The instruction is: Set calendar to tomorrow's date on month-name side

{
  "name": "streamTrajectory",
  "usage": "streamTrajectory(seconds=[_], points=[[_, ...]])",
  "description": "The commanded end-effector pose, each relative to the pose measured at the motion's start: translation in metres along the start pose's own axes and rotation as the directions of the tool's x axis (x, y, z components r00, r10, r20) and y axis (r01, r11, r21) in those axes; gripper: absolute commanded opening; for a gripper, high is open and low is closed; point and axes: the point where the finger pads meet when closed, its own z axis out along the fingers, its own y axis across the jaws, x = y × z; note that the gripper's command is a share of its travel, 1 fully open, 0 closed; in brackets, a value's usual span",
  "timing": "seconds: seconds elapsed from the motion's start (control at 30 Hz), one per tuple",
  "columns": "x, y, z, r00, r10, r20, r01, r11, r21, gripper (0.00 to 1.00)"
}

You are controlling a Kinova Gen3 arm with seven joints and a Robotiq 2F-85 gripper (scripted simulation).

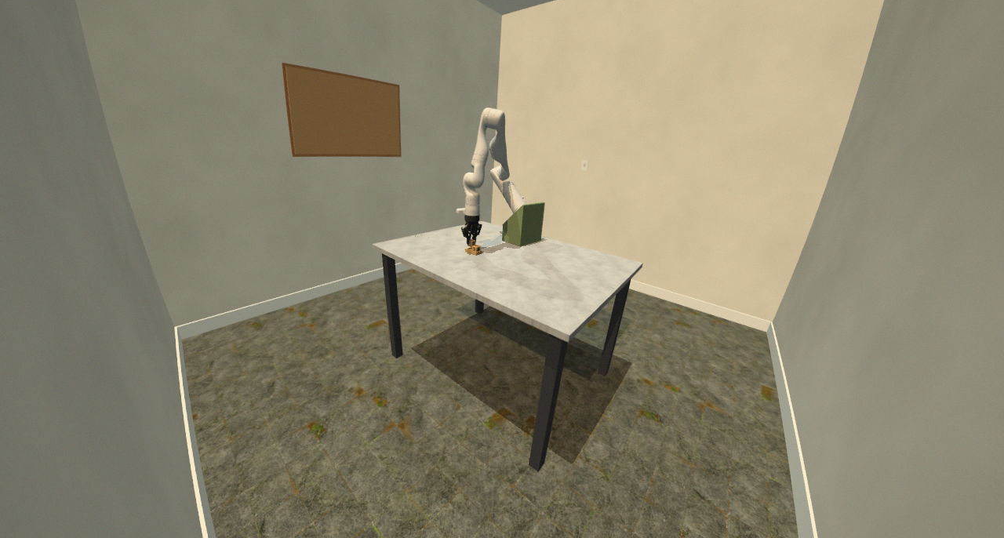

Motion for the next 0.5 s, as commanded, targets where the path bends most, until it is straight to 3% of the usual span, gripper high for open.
streamTrajectory(seconds=[0.0,0.47], points=[[0.0008,0.0007,0.0032,1.0,0.002,-0.001,-0.002,1.0,-0.003,0.28],[0.0008,0.0007,0.0112,1.0,0.002,-0.001,-0.002,1.0,-0.003,0.28]])
